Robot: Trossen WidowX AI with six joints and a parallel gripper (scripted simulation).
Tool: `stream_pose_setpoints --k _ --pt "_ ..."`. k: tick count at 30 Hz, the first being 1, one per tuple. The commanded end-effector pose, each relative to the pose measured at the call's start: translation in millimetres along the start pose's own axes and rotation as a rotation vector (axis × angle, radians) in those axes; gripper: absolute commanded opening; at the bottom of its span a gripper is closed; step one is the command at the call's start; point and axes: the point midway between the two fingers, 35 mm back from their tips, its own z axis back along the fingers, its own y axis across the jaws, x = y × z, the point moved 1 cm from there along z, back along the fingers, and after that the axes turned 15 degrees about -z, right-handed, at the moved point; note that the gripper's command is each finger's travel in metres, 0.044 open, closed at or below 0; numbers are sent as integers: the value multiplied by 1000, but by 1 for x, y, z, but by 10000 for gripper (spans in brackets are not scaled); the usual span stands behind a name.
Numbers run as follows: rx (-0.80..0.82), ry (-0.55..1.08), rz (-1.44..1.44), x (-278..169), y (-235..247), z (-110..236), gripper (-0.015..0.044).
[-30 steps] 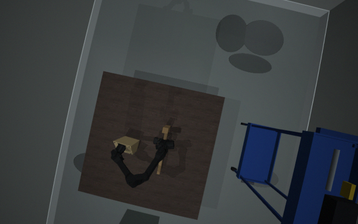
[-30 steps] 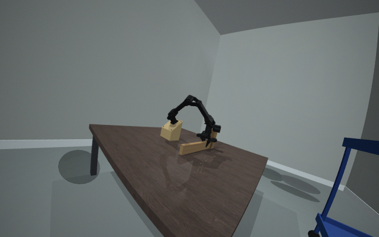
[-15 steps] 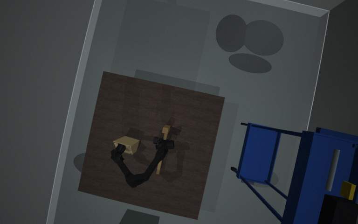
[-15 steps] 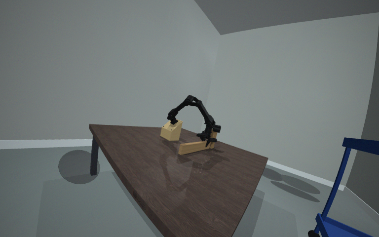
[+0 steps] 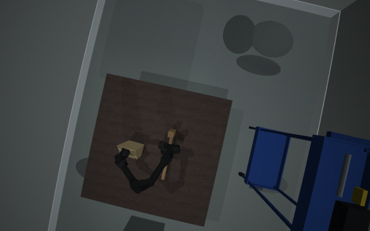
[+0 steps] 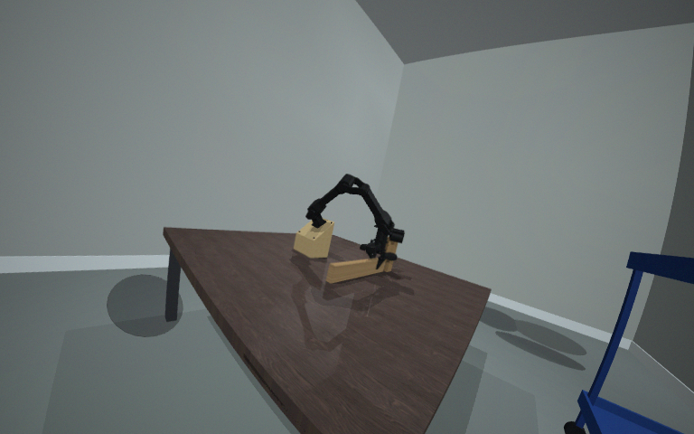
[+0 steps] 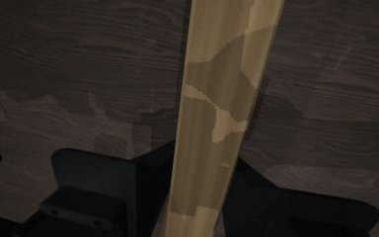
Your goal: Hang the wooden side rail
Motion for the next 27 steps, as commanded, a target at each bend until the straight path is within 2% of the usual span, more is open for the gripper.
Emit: stream_pose_setpoints --k 1,27 --pt "6 6 -9 -1 1 4 0" --pt "6 6 -9 -1 1 9 0"
